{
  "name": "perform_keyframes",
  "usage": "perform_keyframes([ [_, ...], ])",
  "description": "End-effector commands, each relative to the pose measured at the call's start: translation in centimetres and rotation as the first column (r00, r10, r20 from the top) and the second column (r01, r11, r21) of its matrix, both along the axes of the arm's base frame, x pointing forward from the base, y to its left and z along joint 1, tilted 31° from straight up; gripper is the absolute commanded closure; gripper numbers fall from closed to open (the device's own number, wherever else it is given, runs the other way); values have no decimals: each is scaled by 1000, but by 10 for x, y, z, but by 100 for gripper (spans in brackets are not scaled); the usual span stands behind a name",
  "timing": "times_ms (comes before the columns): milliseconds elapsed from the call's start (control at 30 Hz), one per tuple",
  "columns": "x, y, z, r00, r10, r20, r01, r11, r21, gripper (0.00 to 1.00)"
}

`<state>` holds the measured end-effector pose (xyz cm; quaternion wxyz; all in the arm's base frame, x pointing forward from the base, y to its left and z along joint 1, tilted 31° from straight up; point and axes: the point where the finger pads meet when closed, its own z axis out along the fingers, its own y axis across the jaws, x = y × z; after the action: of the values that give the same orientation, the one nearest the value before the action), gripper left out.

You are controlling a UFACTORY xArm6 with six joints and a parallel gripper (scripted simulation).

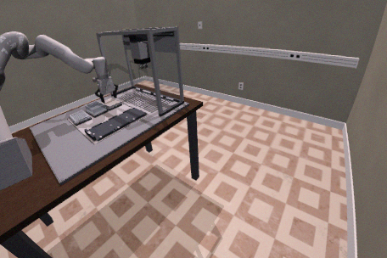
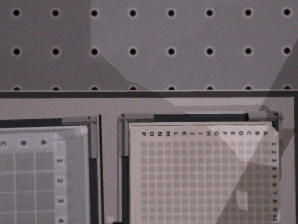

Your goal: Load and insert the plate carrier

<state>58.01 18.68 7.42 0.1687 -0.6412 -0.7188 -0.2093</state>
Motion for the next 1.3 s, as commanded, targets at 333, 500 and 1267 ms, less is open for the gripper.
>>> perform_keyframes([
  [333,2,2,-3,1000,-1,4,1,1000,0,0],
  [500,2,4,-6,1000,-1,4,1,1000,0,0],
  [1267,2,10,-15,1000,-1,4,1,1000,1,0],
])
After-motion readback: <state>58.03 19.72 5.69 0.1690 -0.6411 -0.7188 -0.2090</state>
